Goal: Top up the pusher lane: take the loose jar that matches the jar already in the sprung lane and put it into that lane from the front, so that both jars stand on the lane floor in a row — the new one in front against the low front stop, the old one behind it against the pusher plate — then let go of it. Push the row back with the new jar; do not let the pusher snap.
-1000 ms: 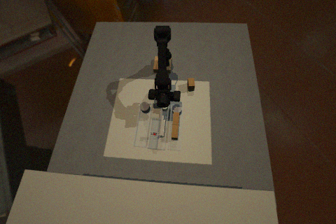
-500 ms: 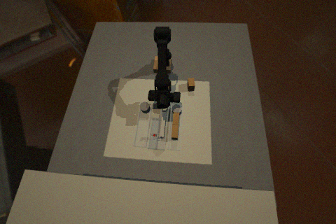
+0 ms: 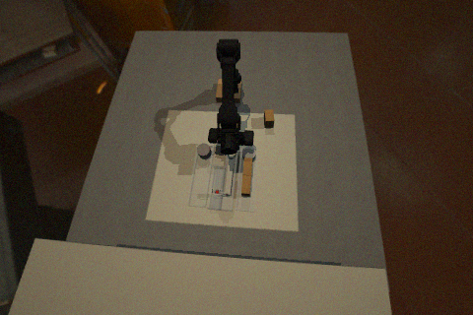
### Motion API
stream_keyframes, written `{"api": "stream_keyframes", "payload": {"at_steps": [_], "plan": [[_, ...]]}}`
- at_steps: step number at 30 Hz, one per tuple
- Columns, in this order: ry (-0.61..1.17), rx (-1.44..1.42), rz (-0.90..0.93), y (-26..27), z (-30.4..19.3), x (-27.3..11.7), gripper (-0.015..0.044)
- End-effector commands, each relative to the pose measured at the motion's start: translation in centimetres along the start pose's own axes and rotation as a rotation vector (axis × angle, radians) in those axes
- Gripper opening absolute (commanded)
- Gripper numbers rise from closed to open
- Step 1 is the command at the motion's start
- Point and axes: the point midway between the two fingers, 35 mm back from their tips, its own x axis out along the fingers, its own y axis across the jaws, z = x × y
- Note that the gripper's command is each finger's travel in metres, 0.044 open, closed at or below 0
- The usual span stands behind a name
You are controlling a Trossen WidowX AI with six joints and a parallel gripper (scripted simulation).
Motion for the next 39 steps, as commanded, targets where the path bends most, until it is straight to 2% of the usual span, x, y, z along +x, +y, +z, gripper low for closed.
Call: {"api": "stream_keyframes", "payload": {"at_steps": [1,39], "plan": [[-0.028,-0.003,-0.004,-0.1,1.0,-0.2,0.0000],[-0.029,-0.003,-0.004,-0.3,2.7,-0.5,0.0000]]}}
